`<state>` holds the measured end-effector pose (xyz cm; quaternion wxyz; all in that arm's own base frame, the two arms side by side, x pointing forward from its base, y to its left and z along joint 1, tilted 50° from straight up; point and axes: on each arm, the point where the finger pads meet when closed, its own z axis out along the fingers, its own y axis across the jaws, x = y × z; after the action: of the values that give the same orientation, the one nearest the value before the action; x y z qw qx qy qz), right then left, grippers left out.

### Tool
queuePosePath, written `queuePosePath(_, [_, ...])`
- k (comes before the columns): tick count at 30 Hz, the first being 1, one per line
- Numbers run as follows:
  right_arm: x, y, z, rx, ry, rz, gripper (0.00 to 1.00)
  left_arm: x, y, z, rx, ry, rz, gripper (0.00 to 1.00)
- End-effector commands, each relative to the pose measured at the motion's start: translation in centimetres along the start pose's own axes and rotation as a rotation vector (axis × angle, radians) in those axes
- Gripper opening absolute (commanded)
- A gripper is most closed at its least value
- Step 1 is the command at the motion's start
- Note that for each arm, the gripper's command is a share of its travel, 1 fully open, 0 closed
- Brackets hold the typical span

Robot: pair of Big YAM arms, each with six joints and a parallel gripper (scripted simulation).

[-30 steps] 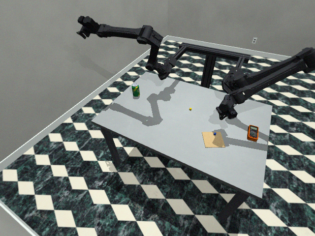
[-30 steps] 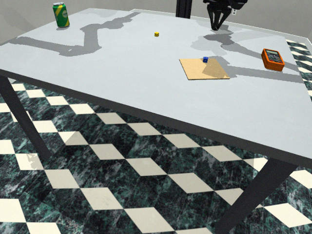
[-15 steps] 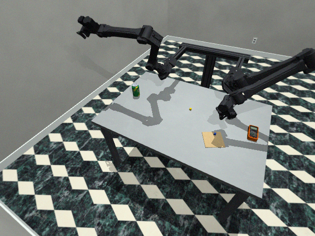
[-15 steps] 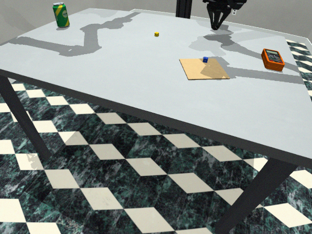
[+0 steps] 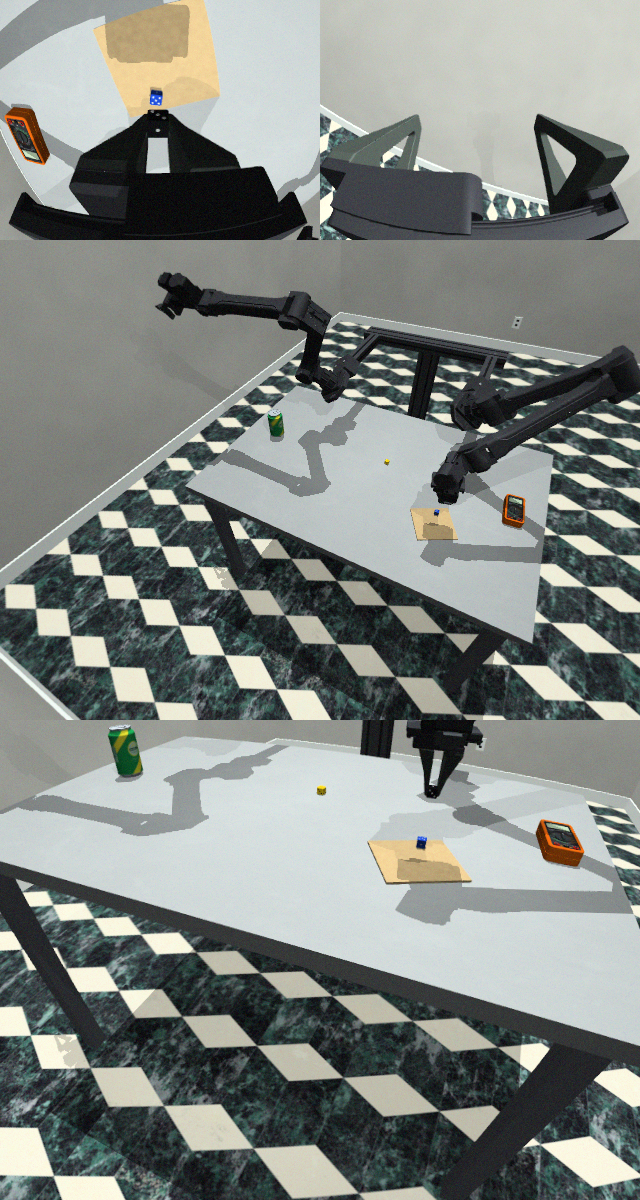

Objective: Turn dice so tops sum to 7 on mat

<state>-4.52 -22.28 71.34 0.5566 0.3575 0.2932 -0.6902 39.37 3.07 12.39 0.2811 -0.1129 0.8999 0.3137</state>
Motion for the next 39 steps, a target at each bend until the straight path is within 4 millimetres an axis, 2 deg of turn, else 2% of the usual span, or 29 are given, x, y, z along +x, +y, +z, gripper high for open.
queuePosePath(1, [-4.2, -0.5, -0.3, 0.011, -0.063, 0.0, 1.0, -2.3, -0.1, 0.3, 0.001, 0.002, 0.149, 0.11])
queuePosePath(4, [-4.2, -0.5, -0.3, 0.011, -0.063, 0.0, 1.0, -3.2, 0.1, -0.2, 0.007, -0.022, 0.137, 0.11])
queuePosePath(7, [-4.2, -0.5, -0.3, 0.011, -0.063, 0.0, 1.0, -1.3, 0.1, 0.4, 0.0, 0.004, 0.163, 0.11])
queuePosePath(15, [-4.2, -0.5, -0.3, 0.011, -0.063, 0.0, 1.0, -1.4, -0.2, 0.5, 0.0, 0.005, 0.167, 0.11])
queuePosePath(22, [-4.2, -0.5, -0.3, 0.011, -0.063, 0.0, 1.0, -1.1, -0.3, 1.4, 0.0, 0.009, 0.169, 0.11])
queuePosePath(27, [-4.2, -0.5, -0.3, 0.011, -0.063, 0.0, 1.0, -1.2, -0.3, 3.0, 0.0, 0.009, 0.168, 0.11])
queuePosePath(29, [-4.2, -0.5, -0.3, 0.011, -0.063, 0.0, 1.0, -1.2, -0.3, 3.0, 0.0, 0.009, 0.168, 0.11])
queuePosePath(39, [-4.2, -0.5, -0.3, 0.011, -0.063, 0.0, 1.0, -1.2, -0.2, 7.8, 0.001, 0.008, 0.168, 0.11])
